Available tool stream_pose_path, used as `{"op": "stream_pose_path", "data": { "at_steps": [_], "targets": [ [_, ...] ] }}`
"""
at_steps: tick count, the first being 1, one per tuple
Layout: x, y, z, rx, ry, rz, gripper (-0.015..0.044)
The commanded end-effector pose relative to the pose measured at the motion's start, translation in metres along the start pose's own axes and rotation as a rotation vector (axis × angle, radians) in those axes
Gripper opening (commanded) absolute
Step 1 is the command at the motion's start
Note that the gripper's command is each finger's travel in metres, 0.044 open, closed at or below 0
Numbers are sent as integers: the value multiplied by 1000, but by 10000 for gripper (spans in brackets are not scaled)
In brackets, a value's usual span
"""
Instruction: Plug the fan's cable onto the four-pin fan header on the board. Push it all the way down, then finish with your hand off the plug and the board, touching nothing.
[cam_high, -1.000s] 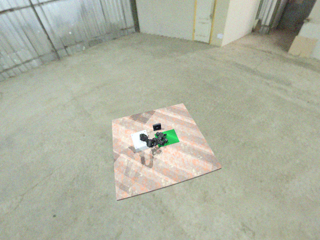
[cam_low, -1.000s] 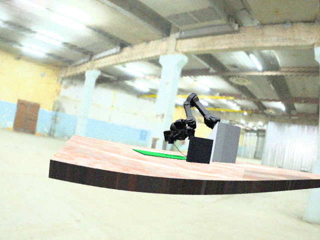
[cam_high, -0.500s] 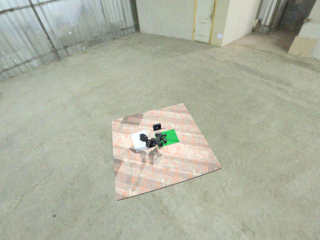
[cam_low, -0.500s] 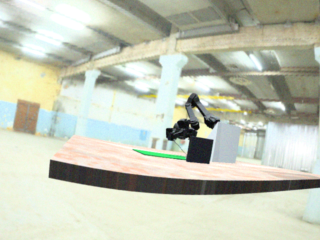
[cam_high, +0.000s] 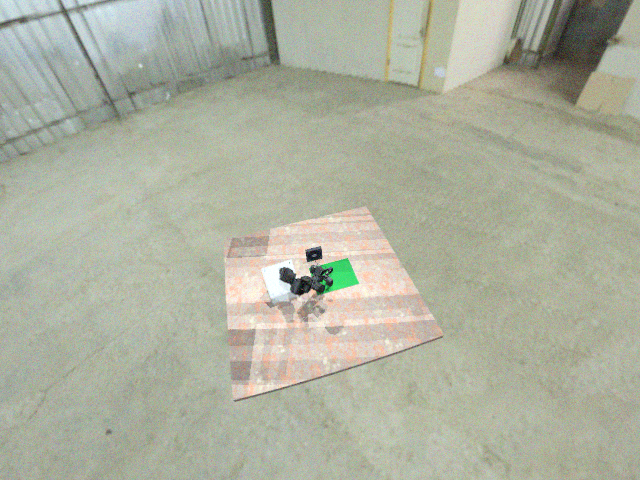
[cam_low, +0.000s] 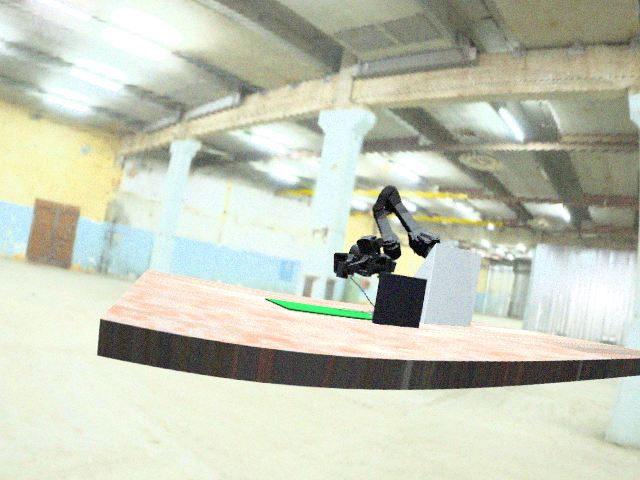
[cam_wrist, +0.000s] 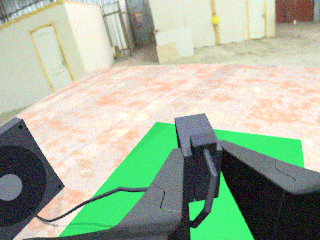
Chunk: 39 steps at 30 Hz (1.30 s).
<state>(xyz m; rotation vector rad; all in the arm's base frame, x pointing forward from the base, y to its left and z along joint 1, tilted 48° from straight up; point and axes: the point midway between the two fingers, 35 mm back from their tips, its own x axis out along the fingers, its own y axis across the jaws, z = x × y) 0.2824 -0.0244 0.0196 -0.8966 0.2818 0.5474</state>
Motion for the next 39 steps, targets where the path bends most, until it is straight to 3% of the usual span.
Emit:
{"op": "stream_pose_path", "data": {
  "at_steps": [1, 39],
  "targets": [
    [0, -1, 0, 4, 4, -3, 0],
    [-5, -3, -16, -4, -3, 3, 0]
  ]
}}
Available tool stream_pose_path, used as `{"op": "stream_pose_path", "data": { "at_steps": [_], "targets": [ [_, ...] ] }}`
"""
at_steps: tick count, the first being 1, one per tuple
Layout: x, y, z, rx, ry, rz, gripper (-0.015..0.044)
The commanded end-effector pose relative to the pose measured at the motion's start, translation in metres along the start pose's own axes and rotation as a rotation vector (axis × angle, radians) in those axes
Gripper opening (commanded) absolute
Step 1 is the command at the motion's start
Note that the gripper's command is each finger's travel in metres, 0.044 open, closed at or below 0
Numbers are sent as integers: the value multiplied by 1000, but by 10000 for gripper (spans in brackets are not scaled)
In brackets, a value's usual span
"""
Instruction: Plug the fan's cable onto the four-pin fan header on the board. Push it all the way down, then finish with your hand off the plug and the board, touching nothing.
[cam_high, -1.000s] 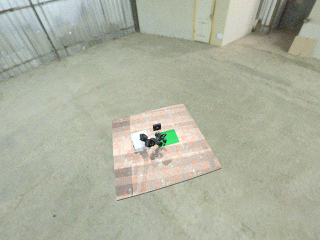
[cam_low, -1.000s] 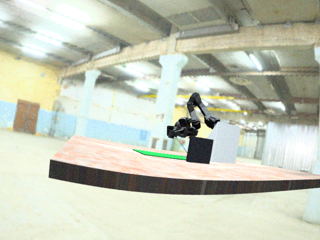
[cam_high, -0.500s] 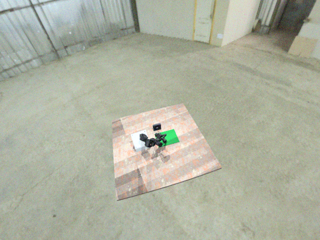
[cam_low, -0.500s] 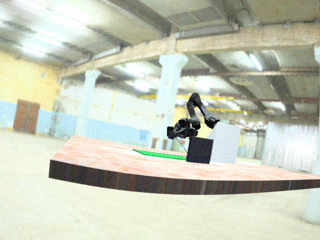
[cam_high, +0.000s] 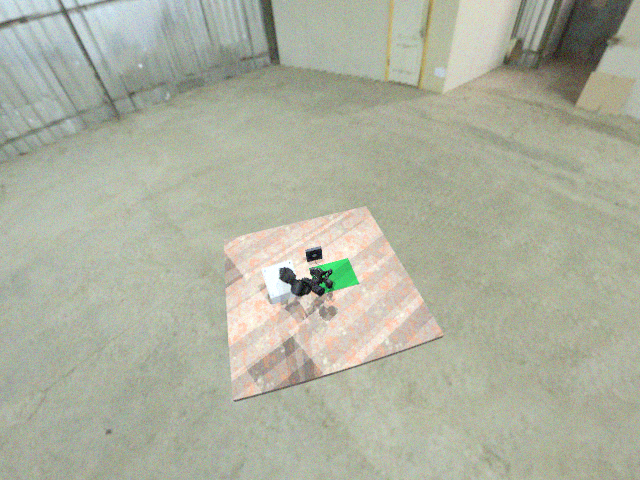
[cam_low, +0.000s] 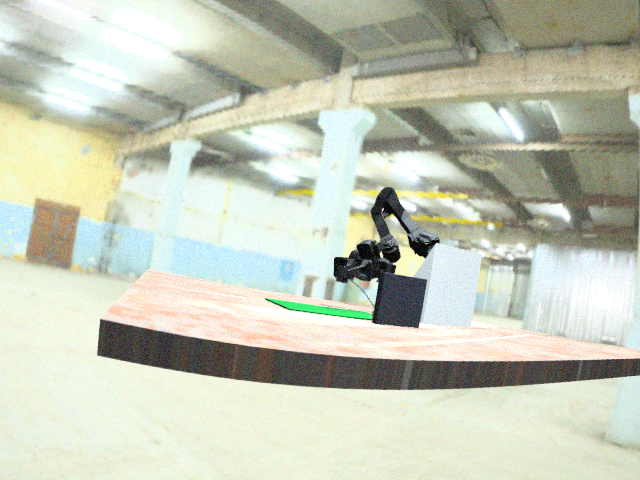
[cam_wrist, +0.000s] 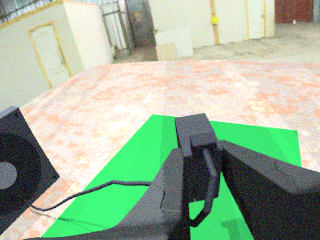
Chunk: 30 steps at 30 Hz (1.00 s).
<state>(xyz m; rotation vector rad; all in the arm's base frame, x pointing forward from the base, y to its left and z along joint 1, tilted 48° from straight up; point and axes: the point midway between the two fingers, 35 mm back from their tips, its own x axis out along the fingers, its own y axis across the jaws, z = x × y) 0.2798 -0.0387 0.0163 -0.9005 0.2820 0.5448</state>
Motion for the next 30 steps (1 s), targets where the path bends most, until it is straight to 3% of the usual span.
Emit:
{"op": "stream_pose_path", "data": {
  "at_steps": [1, 30],
  "targets": [
    [0, 0, -3, -1, -5, 5, 0],
    [4, 0, -28, -1, -4, 6, 0]
  ]
}}
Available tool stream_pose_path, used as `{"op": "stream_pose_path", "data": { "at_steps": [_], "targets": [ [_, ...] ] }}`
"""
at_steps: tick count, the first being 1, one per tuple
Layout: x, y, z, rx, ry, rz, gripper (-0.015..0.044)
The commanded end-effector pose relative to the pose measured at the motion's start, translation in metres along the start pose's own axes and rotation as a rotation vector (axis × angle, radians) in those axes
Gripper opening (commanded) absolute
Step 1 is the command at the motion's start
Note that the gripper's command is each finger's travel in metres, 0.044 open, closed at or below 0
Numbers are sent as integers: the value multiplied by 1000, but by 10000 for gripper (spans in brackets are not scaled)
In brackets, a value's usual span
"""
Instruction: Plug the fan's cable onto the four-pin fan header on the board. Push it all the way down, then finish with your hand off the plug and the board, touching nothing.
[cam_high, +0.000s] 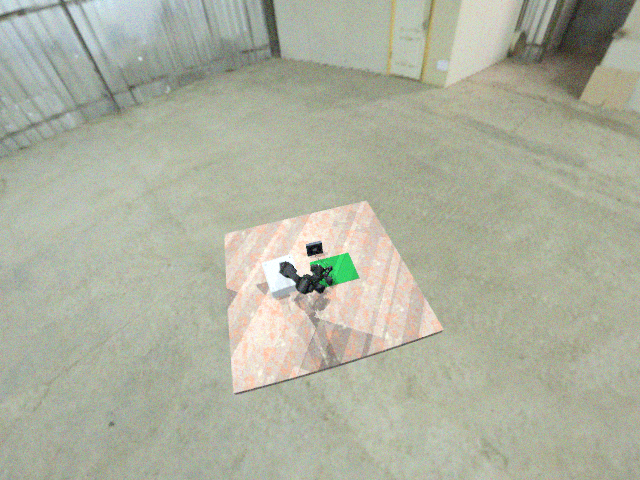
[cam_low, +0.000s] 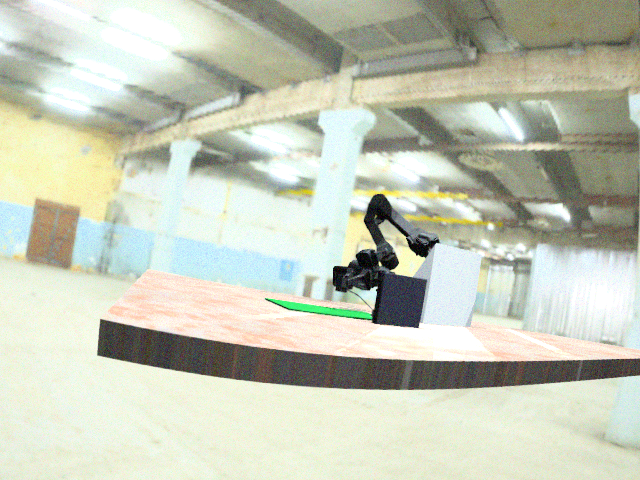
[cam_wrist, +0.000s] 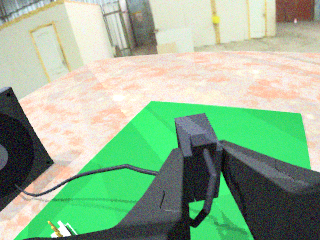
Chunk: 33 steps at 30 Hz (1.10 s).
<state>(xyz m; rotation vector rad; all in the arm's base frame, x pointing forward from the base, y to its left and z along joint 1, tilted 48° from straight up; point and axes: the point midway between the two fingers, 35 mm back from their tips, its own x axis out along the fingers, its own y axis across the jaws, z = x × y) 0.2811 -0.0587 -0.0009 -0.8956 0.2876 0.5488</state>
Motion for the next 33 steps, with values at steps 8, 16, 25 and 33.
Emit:
{"op": "stream_pose_path", "data": {
  "at_steps": [8, 16, 25, 33],
  "targets": [
    [3, -1, -9, -6, -6, 0, 0],
    [4, -1, -16, -6, -6, 0, 0],
    [5, -1, -23, -5, -6, 1, 0],
    [7, -1, -30, -5, -6, 1, 0]
  ]
}}
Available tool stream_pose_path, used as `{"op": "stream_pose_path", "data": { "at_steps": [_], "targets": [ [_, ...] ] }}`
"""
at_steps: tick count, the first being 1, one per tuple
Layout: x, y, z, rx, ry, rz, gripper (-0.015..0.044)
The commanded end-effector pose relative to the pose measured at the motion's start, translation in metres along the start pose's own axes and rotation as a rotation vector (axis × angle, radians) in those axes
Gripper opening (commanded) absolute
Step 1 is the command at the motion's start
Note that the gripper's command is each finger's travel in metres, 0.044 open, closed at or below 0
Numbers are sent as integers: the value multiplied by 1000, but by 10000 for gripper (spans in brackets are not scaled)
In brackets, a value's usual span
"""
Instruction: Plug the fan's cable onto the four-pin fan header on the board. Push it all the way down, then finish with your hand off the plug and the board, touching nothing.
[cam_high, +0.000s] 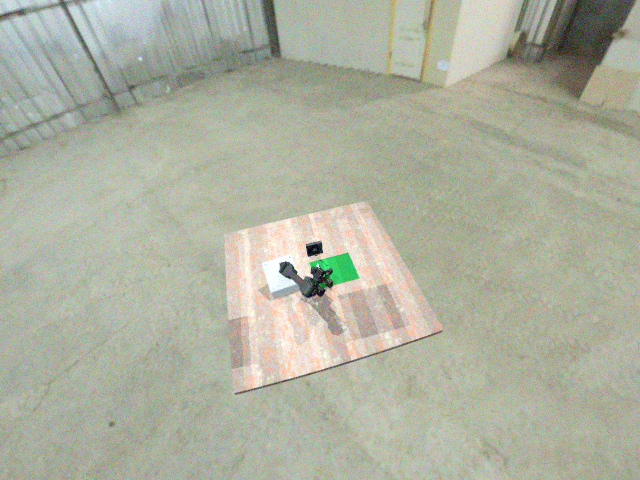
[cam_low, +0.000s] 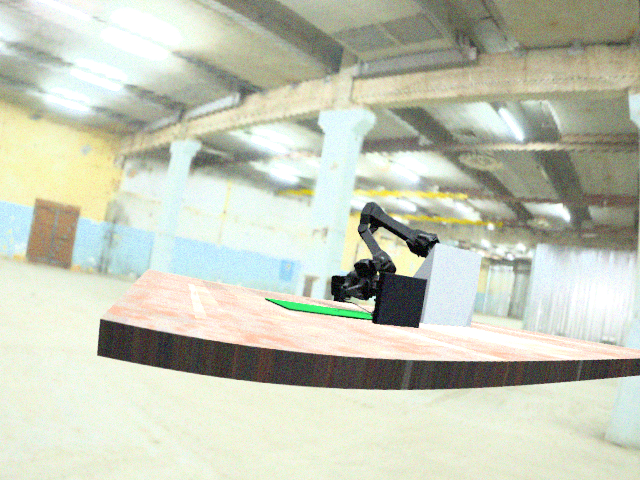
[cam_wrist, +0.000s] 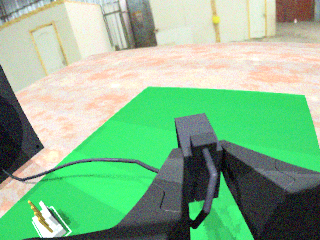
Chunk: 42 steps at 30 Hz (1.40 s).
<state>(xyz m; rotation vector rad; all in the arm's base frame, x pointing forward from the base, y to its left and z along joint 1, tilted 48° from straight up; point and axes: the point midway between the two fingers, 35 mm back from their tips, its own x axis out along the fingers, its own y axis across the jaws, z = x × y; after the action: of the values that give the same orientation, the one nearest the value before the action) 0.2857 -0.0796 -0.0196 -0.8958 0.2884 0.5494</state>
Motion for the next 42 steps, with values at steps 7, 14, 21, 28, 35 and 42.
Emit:
{"op": "stream_pose_path", "data": {
  "at_steps": [7, 14, 21, 28, 35, 42],
  "targets": [
    [2, -1, -8, -5, -6, 0, 0],
    [3, -1, -14, -5, -6, 0, 0],
    [5, -1, -20, -5, -6, 0, 0],
    [4, -1, -21, -4, 0, -3, 0],
    [4, -1, -21, -4, 0, -3, 0],
    [4, -1, -21, -4, 0, -3, 0]
  ]
}}
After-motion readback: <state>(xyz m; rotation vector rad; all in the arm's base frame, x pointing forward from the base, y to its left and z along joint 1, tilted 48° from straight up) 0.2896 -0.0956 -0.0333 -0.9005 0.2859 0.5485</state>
